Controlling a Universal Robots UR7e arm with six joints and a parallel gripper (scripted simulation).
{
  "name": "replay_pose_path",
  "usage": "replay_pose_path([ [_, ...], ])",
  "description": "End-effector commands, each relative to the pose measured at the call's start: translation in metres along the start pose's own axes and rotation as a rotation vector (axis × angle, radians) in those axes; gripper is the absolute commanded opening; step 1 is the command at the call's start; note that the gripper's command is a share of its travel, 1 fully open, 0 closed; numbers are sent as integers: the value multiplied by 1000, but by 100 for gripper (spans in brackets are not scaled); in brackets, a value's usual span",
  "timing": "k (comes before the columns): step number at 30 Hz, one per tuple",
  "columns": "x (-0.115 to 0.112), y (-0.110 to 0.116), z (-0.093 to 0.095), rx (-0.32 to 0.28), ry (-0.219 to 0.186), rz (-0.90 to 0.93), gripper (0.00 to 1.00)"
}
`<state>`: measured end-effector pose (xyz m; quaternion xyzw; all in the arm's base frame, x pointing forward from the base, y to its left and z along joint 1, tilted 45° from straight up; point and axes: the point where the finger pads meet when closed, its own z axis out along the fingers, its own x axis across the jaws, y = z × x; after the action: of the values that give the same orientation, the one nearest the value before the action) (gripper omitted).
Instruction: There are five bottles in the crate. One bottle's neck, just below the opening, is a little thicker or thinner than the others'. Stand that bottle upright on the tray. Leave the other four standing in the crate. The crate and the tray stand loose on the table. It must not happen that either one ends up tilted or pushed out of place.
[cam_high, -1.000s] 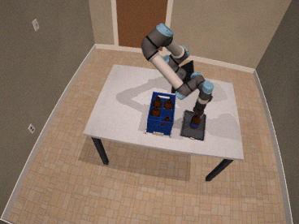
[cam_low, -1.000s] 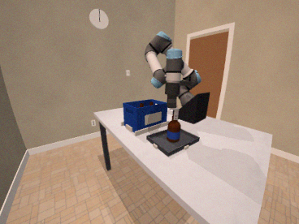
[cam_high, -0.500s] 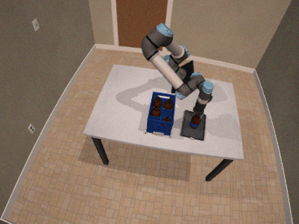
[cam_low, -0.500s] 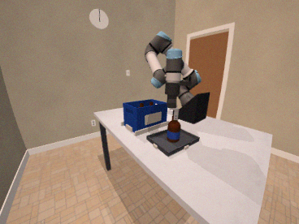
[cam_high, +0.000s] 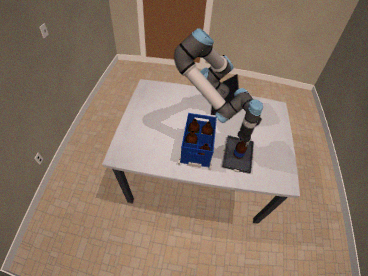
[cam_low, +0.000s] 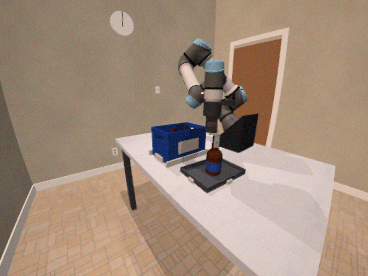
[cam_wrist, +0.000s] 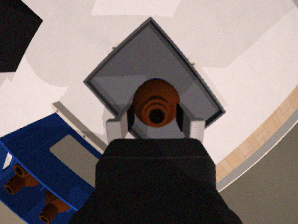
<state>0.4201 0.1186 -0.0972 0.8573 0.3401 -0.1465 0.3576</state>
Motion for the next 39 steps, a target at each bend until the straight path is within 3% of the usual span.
replay_pose_path([
  [1,2,1,-8,-2,6,3,100],
  [39,2,1,-81,-1,7,3,100],
])
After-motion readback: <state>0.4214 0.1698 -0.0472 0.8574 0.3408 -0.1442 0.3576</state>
